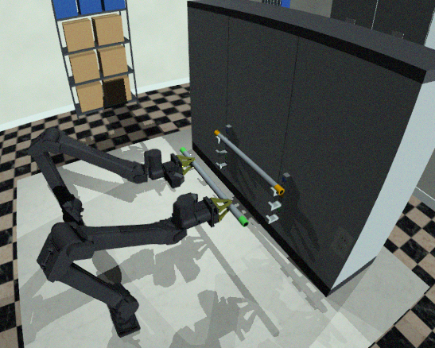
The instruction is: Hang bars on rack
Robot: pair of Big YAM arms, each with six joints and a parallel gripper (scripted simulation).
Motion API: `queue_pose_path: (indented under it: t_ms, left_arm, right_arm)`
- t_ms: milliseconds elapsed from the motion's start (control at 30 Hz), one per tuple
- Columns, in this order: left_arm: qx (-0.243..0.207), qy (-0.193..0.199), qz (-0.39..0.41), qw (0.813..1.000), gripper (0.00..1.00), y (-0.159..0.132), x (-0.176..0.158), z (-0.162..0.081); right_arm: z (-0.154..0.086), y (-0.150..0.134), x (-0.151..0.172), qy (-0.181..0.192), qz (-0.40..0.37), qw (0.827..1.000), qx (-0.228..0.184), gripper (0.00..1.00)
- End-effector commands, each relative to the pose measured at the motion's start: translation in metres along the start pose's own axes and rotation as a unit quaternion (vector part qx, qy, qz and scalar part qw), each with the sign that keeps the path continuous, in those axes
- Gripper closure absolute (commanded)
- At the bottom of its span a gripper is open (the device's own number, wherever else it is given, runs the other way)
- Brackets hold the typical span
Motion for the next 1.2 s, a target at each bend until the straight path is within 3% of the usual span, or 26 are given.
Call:
queue_pose_path:
  t_ms: [0,1167]
  left_arm:
    - [0.006,0.038,-0.016,0.999,1.0,-0.004,0.034,-0.011]
    - [0.006,0.038,-0.016,0.999,1.0,-0.003,0.025,-0.062]
  right_arm:
    - [-0.01,-0.003,-0.033,-0.034,0.009,0.999,0.005,1.0]
    - [-0.061,-0.003,-0.028,-0.034,0.009,0.999,0.005,1.0]
Point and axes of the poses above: on each arm, the point where the finger pads meet when closed, its own z axis out along the fingers, its own x axis across the jaws, y = z × x, the point moved 2 cm from there along -z, back along the fingers
